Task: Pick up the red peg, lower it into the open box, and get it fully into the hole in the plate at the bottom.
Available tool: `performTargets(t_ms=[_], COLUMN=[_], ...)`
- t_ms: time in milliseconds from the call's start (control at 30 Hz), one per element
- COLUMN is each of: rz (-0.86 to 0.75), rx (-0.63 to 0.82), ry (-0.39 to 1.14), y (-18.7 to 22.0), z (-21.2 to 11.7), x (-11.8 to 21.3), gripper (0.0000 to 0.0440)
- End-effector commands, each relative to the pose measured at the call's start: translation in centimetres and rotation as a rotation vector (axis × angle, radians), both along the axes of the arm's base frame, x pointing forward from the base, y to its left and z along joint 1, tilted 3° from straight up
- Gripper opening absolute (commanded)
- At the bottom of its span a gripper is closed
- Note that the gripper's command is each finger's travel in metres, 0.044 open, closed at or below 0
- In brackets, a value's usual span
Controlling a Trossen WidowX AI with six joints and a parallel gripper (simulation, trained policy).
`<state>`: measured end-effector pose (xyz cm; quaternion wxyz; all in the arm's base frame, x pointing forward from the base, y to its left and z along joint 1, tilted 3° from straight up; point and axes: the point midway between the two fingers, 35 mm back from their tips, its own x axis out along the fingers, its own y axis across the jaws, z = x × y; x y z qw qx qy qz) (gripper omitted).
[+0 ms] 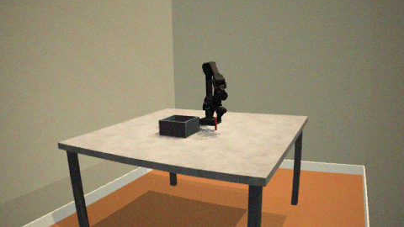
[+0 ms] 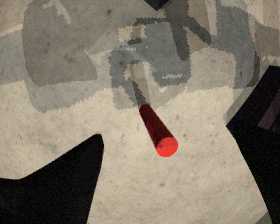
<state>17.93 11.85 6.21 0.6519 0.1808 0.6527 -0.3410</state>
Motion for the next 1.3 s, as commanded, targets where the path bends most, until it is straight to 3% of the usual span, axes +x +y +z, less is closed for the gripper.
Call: performTargets(t_ms=[0, 267, 800, 967, 1267], rz=[0.014, 0.049, 0.044, 0.064, 0.07], rx=[-0.014, -0.011, -0.048, -0.079, -0.109], ry=[-0.006, -0.032, 0.05, 0.008, -0.066], y=[-0.1, -0.3, -1.0, -1.6, -2.4], z=[-1.8, -5.0, -7.3, -5.6, -1.3], x=[-0.2, -0.1, -1.2, 0.1, 2.1], gripper=[0.044, 0.0426, 0.0025, 0.0, 0.0])
